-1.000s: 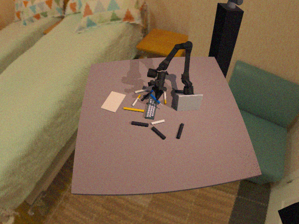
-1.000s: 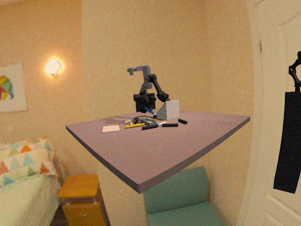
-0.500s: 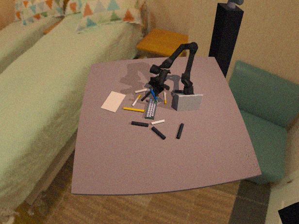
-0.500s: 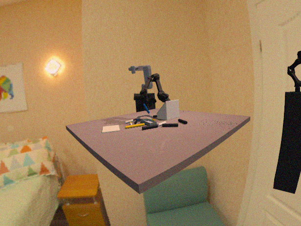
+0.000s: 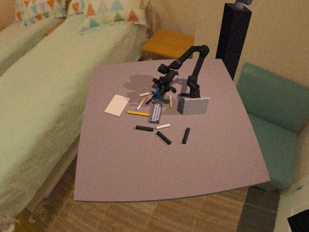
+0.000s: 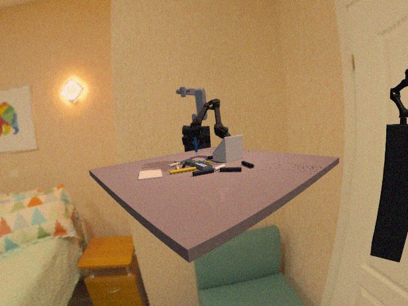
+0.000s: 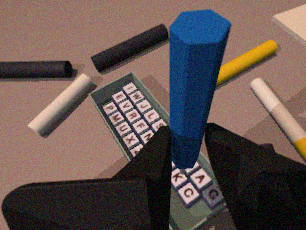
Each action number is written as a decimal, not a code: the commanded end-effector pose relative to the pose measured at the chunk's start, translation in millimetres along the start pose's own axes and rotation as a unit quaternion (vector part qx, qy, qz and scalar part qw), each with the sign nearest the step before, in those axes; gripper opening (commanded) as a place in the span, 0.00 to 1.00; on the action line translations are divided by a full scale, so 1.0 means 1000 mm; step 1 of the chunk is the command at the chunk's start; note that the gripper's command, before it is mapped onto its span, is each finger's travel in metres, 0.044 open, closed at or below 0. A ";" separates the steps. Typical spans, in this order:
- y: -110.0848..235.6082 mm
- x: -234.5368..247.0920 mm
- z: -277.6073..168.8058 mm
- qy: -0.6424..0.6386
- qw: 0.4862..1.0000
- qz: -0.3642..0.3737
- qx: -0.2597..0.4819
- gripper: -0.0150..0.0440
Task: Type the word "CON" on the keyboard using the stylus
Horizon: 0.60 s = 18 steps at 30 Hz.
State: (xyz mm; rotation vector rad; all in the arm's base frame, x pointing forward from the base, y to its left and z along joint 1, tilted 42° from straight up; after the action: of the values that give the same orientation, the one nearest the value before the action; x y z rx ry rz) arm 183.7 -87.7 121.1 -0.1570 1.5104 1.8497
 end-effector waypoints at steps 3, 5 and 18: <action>0.003 0.000 0.000 0.022 1.000 -0.011 -0.003 0.25; 0.003 0.000 0.000 0.022 1.000 -0.011 -0.003 0.25; -0.015 0.004 -0.030 0.022 1.000 -0.011 -0.002 0.25</action>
State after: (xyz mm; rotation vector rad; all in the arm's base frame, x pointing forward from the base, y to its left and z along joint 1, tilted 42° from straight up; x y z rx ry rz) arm 181.6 -105.3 108.8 -0.2260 1.5309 1.8317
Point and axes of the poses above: the point midway between the two fingers, 35 mm back from their tips, its own y axis back along the fingers, its own x axis across the jaws, z = x × y, the point moved 8 cm from there along y, back along the fingers, and after that the axes turned 12 degrees about y, right-handed, at the moved point
